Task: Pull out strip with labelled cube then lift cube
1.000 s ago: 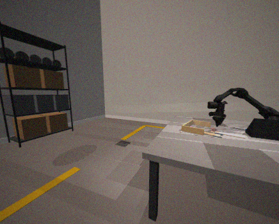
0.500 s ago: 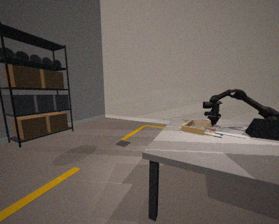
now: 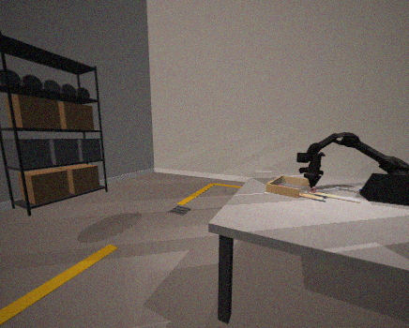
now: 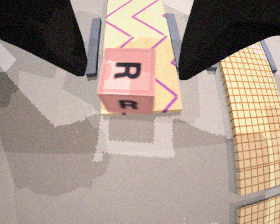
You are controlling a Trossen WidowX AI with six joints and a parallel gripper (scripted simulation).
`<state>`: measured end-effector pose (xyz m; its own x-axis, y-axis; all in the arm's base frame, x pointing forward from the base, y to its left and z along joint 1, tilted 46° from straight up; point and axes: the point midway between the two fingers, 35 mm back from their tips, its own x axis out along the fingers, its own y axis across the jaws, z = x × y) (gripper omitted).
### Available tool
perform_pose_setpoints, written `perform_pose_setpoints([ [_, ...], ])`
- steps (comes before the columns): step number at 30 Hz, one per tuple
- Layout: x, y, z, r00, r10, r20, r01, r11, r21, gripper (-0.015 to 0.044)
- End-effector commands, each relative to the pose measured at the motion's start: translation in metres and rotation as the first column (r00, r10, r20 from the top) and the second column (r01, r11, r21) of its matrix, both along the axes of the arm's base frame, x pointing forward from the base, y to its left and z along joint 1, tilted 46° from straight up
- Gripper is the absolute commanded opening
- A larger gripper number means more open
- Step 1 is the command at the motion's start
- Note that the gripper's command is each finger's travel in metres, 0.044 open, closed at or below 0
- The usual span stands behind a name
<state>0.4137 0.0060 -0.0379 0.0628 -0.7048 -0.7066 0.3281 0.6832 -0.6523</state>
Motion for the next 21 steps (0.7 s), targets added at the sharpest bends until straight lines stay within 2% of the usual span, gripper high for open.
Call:
perform_pose_setpoints([
  [1, 0.0, -0.006, -0.004, 1.0, 0.004, -0.005, -0.004, 1.0, -0.007, 0.025],
  [16, 0.0, -0.021, -0.018, 1.0, 0.003, -0.005, -0.003, 1.0, -0.009, 0.025],
  [20, 0.0, -0.018, -0.017, 1.0, -0.002, -0.001, 0.002, 1.0, -0.002, 0.0145],
  [21, 0.0, -0.018, -0.017, 1.0, -0.002, -0.001, 0.002, 1.0, -0.002, 0.0138],
])
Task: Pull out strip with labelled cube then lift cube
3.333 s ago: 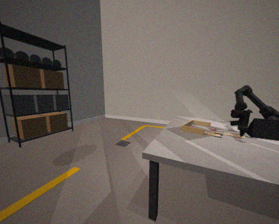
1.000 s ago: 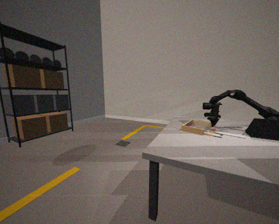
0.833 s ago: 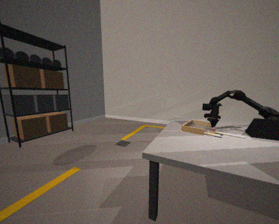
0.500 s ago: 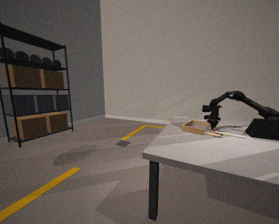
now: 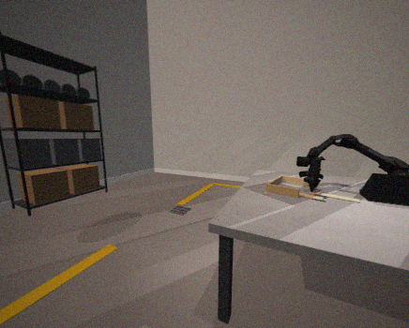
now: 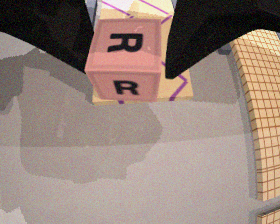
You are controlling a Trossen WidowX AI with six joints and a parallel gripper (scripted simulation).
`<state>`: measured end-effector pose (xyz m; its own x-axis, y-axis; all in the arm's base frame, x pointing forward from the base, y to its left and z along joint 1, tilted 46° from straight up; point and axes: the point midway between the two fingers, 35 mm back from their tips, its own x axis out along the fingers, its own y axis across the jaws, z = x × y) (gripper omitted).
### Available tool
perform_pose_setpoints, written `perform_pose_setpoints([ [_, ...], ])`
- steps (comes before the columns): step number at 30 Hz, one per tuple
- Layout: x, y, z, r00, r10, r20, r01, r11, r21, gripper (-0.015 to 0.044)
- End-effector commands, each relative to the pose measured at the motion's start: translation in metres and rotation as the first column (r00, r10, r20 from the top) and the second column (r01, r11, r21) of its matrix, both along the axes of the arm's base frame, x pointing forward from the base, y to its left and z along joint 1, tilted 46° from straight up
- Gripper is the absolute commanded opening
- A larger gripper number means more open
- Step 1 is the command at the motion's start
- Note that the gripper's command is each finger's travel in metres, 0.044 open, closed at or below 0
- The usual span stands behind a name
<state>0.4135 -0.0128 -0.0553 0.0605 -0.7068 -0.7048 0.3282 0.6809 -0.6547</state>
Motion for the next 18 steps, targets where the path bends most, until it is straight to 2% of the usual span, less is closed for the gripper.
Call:
perform_pose_setpoints([
  [1, 0.0, 0.0, 0.0, 1.0, 0.0, 0.0, 0.0, 1.0, 0.0, 0.0132],
  [5, 0.0, 0.0, 0.0, 1.0, 0.0, 0.0, 0.0, 1.0, 0.0, 0.0105],
  [9, -0.001, 0.001, 0.001, 1.0, 0.0, -0.001, 0.0, 1.0, 0.001, 0.0],
  [18, -0.028, 0.013, 0.014, 1.0, 0.002, -0.006, -0.002, 1.0, 0.002, 0.0],
])
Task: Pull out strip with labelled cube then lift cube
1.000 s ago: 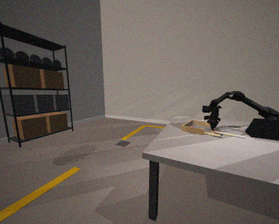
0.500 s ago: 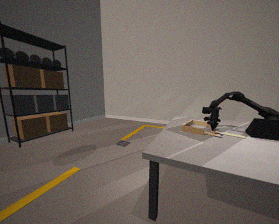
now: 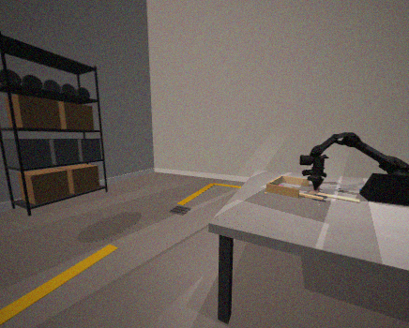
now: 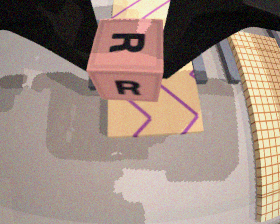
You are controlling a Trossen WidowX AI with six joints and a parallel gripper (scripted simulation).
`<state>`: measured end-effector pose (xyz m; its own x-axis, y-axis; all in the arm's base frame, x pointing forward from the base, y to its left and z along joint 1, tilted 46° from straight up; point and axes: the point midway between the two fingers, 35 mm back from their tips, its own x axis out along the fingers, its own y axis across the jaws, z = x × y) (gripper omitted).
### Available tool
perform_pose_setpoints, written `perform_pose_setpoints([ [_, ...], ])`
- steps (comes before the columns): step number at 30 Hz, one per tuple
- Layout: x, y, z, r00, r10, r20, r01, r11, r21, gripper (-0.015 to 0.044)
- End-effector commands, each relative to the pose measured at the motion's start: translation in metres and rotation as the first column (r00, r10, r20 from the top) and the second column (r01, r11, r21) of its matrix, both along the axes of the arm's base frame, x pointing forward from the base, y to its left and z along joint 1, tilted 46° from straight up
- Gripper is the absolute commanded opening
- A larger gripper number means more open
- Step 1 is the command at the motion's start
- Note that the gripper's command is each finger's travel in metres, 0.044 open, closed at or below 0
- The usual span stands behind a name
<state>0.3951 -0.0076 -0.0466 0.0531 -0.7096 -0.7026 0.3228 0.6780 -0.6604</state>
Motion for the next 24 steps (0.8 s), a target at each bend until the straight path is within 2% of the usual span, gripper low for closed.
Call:
perform_pose_setpoints([
  [1, -0.013, 0.009, 0.007, 1.0, 0.003, 0.003, -0.003, 1.0, 0.005, 0.0],
  [9, -0.043, 0.02, 0.02, 1.0, 0.006, 0.002, -0.006, 1.0, 0.0, 0.0],
  [24, -0.089, 0.017, 0.021, 1.0, 0.006, -0.001, -0.006, 1.0, 0.0, 0.0],
])
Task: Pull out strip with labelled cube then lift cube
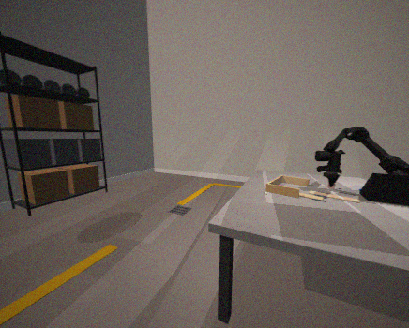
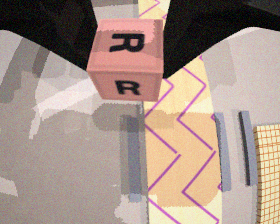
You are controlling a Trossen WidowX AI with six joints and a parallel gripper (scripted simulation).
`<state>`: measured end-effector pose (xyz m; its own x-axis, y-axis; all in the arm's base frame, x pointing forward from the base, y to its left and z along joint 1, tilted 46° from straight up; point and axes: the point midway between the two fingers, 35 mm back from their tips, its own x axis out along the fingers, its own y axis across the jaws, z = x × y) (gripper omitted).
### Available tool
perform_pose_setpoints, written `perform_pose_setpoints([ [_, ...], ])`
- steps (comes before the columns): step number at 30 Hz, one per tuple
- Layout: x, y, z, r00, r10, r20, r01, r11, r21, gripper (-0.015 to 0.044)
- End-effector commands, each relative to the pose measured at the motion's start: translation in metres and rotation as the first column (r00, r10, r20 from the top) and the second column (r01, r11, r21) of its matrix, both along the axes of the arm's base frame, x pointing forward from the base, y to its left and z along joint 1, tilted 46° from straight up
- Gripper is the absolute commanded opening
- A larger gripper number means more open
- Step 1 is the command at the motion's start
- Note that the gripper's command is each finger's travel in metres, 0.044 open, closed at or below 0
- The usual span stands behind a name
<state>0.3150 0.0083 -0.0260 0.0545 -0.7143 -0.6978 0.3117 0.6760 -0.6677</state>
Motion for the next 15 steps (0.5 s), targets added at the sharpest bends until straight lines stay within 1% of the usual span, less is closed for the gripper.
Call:
perform_pose_setpoints([
  [1, -0.011, 0.0, 0.0, 1.0, -0.003, 0.006, 0.003, 1.0, 0.007, 0.0],
  [4, -0.011, 0.004, 0.003, 1.0, -0.003, 0.006, 0.003, 1.0, 0.008, 0.0],
  [9, -0.013, 0.025, 0.024, 1.0, -0.003, 0.006, 0.003, 1.0, 0.009, 0.0],
  [15, -0.013, 0.026, 0.025, 1.0, -0.003, 0.006, 0.003, 1.0, 0.009, 0.0],
])
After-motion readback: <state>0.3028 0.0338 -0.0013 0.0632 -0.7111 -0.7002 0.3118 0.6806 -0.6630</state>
